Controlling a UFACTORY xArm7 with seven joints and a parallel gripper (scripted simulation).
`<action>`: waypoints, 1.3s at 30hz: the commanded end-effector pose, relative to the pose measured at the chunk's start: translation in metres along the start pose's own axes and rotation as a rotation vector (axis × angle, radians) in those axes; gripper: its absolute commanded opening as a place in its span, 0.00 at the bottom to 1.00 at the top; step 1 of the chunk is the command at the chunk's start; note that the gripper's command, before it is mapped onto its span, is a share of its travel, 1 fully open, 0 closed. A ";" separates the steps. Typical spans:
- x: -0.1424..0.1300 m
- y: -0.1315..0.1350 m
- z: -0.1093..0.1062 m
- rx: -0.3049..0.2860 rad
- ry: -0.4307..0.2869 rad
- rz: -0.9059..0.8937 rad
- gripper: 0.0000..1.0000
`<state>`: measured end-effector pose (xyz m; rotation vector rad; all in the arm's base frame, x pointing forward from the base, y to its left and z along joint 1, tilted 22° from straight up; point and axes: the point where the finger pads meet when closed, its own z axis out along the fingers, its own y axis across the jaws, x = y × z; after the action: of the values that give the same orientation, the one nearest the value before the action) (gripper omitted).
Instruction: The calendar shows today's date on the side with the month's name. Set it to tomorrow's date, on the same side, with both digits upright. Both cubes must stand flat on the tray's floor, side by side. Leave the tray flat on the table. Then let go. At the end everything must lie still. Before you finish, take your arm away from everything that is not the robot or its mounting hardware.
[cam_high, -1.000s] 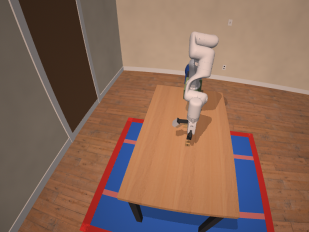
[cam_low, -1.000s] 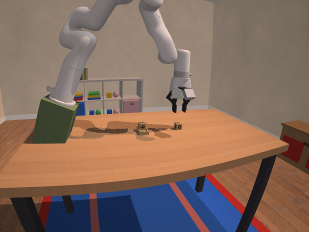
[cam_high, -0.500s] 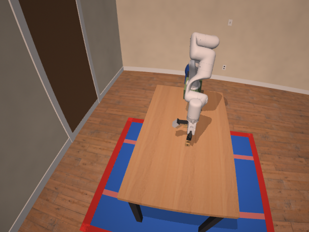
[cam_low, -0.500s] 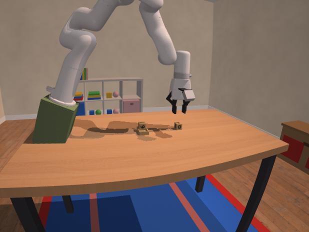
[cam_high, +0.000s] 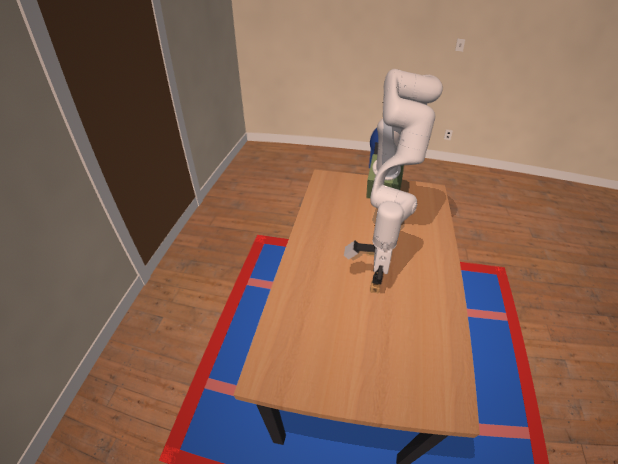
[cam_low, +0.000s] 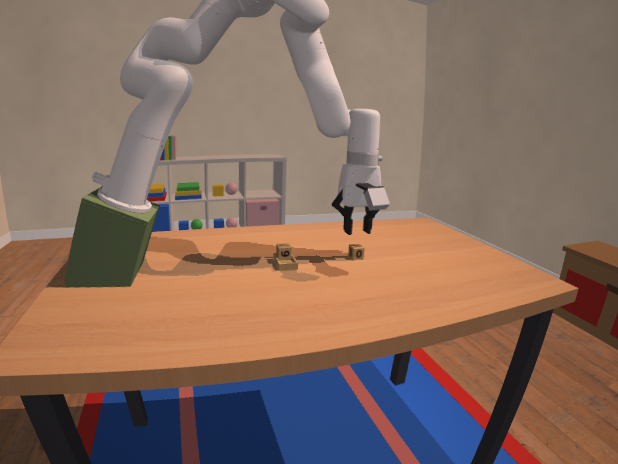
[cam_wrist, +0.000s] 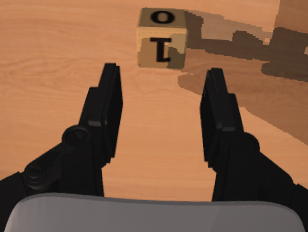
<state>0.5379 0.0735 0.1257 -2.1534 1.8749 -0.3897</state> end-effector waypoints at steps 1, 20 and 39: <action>0.000 -0.001 0.004 0.003 -0.002 0.000 0.49; 0.000 -0.001 0.025 0.003 -0.002 0.000 0.49; 0.000 -0.001 0.027 0.003 -0.002 0.000 0.49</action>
<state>0.5478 0.0742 0.1000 -2.1534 1.8741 -0.3883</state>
